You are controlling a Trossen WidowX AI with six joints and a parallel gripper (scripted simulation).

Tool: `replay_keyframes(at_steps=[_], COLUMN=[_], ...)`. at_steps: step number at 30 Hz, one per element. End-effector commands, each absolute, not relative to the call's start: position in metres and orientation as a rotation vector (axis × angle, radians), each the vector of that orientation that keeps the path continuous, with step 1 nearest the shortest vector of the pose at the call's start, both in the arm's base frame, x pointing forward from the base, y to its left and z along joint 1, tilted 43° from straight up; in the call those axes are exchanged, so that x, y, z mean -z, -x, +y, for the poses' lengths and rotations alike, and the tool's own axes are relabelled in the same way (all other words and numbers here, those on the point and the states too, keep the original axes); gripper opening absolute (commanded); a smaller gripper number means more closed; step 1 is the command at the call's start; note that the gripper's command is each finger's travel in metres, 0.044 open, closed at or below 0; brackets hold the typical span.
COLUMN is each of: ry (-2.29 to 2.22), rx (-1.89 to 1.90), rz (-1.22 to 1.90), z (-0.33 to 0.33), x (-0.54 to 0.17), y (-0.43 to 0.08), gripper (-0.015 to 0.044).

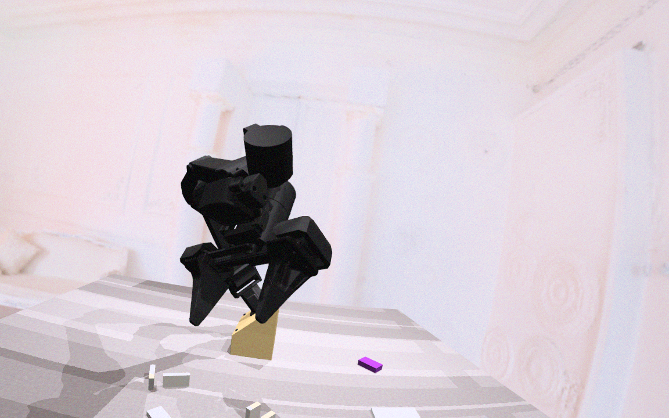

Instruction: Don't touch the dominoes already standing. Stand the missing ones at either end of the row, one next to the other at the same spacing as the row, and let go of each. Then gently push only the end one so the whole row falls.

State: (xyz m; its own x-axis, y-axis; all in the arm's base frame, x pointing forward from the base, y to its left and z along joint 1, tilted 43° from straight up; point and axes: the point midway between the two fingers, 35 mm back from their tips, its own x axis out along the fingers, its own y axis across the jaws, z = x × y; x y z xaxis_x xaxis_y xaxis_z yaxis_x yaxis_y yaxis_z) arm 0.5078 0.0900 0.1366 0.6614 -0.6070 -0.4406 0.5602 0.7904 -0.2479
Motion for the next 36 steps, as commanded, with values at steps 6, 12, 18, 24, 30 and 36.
replay_keyframes(at_steps=[6,12,18,24,30,36], ry=[0.779,1.031,1.159,1.161,1.161,1.162], rx=[0.465,0.218,-0.03,-0.034,-0.034,-0.032], rz=[1.177,1.508,1.727,1.73,1.73,1.73], z=[-0.016,-0.061,-0.093,-0.094,-0.095,-0.133], x=[-0.093,-0.082,-0.083,-0.083,-0.082,-0.041], y=[-0.456,-0.416,-0.375,-0.375,-0.375,-0.374], gripper=[0.044,0.044,0.044,0.044,0.044,0.044])
